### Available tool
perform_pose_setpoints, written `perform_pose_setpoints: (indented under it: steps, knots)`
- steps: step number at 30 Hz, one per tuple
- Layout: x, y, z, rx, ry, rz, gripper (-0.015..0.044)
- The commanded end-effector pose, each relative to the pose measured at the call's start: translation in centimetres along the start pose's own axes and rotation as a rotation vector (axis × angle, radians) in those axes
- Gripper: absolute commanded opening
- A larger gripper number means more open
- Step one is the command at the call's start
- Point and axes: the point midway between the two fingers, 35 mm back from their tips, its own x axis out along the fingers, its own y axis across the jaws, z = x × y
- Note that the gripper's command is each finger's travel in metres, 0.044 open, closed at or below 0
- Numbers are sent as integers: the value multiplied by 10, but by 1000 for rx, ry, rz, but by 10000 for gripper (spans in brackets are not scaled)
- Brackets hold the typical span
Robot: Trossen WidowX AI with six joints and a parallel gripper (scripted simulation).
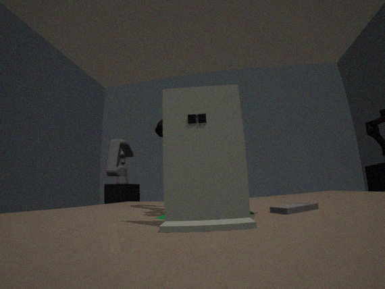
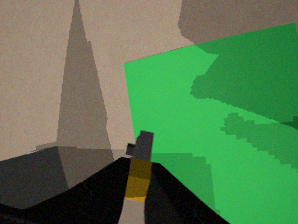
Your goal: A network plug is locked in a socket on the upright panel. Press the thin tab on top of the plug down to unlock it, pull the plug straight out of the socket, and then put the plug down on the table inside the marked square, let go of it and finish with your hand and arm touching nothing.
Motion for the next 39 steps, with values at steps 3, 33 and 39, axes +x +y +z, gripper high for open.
perform_pose_setpoints:
  steps: [3,33,39]
  knots:
    - [6,-5,-1,-5,4,-3,0]
    - [29,-22,0,-7,2,-1,0]
    - [32,-25,1,-8,0,1,0]
